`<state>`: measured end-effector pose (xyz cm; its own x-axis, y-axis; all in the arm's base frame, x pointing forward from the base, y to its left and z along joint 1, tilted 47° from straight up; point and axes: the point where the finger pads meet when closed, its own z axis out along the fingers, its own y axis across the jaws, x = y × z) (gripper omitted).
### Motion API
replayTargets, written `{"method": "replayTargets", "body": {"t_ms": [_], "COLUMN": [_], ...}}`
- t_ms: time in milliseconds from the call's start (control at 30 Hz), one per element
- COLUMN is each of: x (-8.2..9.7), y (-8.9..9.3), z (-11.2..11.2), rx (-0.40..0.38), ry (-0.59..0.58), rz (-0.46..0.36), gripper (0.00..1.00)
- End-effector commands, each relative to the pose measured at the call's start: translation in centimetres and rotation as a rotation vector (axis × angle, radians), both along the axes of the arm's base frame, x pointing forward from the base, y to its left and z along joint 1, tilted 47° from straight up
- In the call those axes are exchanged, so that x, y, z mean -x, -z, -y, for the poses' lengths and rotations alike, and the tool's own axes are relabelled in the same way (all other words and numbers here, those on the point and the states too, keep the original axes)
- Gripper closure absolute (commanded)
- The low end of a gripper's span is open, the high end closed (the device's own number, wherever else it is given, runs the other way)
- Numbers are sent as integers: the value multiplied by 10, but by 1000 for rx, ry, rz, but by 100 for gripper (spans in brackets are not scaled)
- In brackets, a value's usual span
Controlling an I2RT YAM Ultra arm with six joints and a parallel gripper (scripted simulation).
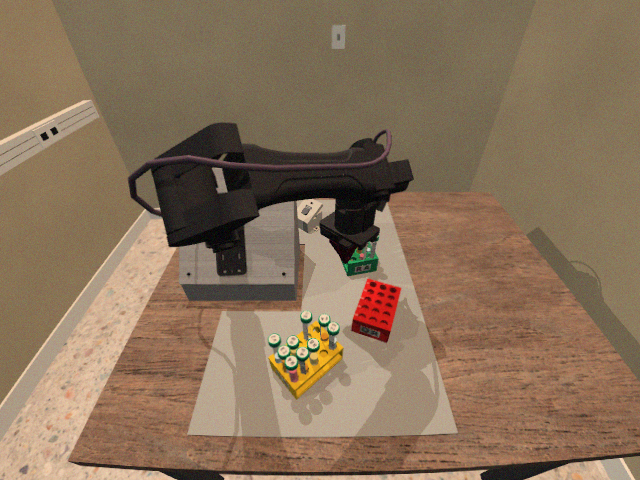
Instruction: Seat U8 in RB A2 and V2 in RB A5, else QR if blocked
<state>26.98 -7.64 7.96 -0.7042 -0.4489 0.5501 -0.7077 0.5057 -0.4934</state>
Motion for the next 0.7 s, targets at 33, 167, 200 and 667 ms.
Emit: {"method": "replayTargets", "body": {"t_ms": [33, 167, 200, 667], "x": [-13, -13, -13, -16], "y": [-8, -8, -8, 5], "z": [-8, -8, -8, -14], "rx": [-12, -12, -12, -16], "ry": [-29, -29, -29, -17], "rz": [38, 39, 39, 33], "gripper": [100, 100, 100, 100]}}
